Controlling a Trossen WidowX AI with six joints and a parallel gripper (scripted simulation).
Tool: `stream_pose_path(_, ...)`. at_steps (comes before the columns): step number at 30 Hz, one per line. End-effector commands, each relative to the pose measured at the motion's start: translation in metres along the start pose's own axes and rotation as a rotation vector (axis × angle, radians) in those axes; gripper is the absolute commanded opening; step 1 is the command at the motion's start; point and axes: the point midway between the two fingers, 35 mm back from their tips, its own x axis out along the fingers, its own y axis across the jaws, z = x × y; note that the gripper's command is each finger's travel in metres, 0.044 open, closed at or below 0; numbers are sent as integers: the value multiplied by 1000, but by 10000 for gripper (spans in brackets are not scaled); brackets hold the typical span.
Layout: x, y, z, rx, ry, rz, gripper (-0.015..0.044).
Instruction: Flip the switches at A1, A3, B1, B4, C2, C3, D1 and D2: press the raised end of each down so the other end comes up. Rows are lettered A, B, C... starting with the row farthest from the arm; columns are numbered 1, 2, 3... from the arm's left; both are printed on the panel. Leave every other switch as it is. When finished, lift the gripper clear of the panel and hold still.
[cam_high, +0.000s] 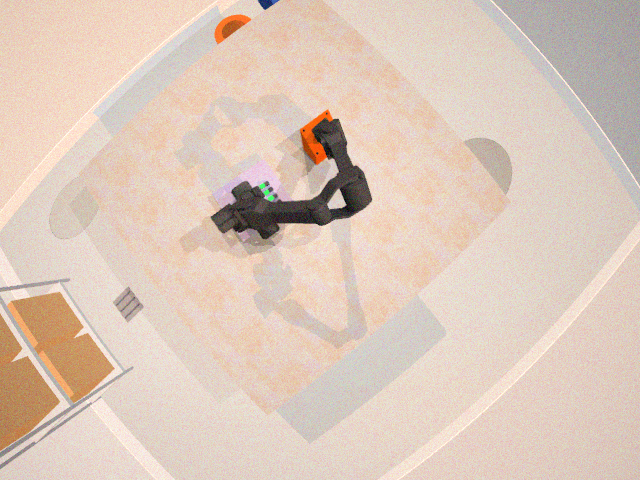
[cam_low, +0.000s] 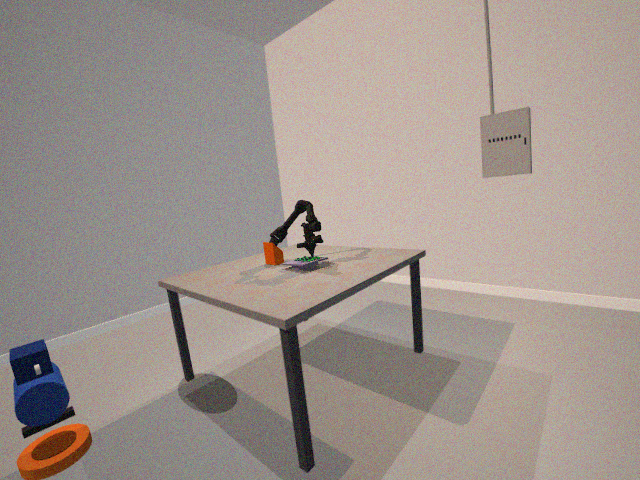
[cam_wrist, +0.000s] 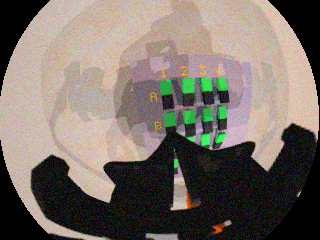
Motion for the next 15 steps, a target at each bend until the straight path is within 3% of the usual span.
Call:
stream_pose_path(1, 0, 0, 0, 4, -1, 3, 0)
stream_pose_path(15, 2, 0, 0, 4, -1, 4, 0)
